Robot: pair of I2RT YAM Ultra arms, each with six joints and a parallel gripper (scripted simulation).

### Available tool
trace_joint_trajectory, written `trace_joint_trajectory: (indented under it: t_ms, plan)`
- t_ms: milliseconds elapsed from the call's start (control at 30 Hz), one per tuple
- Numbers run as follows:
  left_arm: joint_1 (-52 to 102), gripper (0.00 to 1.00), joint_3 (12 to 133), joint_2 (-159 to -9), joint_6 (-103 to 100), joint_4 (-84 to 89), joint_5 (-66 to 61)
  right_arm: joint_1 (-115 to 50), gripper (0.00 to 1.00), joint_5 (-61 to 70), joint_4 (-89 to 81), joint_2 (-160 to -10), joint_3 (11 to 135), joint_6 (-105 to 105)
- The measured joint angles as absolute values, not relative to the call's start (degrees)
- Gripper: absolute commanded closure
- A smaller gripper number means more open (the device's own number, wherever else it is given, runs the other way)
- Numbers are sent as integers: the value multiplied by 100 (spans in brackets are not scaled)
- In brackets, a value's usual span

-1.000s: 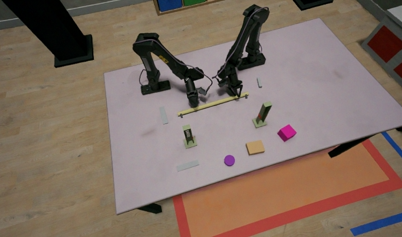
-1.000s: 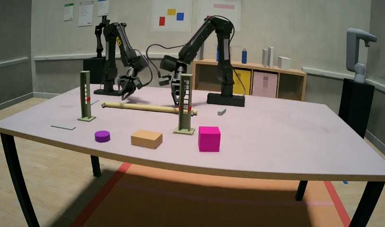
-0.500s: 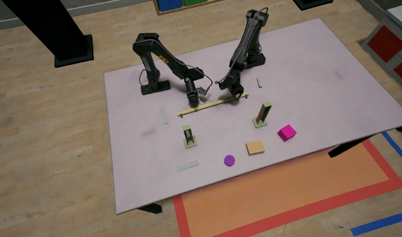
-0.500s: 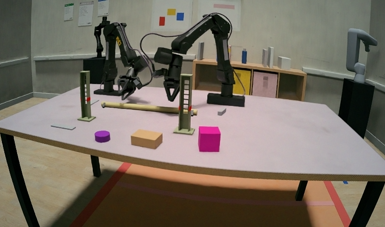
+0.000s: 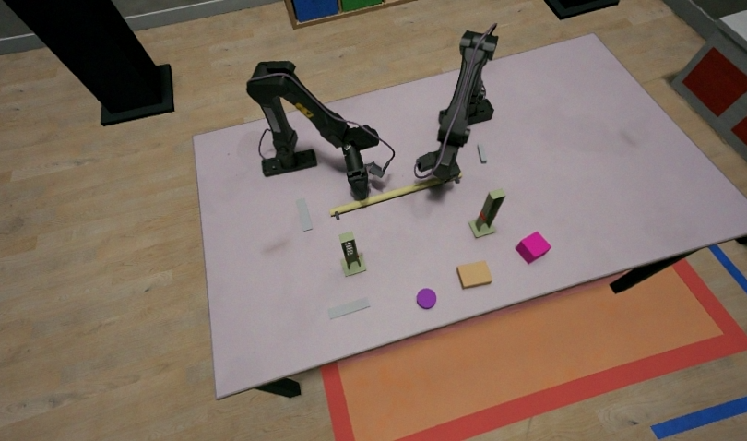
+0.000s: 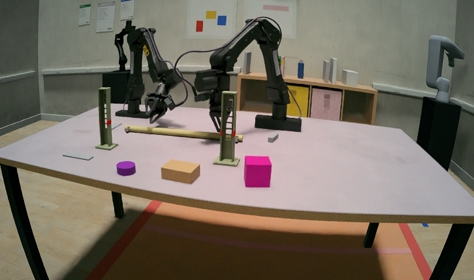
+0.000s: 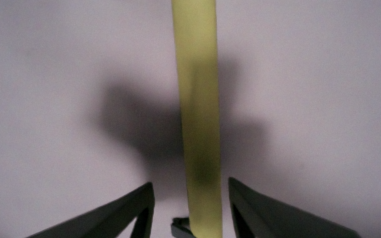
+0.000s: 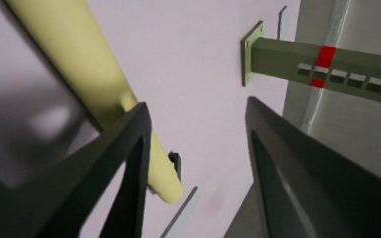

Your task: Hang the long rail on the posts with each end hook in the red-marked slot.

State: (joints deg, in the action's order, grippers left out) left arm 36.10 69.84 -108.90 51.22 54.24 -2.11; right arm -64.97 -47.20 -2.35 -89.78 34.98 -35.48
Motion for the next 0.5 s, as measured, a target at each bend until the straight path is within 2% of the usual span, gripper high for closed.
trace_joint_trajectory:
  t_ms: [500]
  plan:
    - [3664,52,6980,-10954,5164,5422,-346,-6497,52,-4720,-235,-8978,3498,-3546]
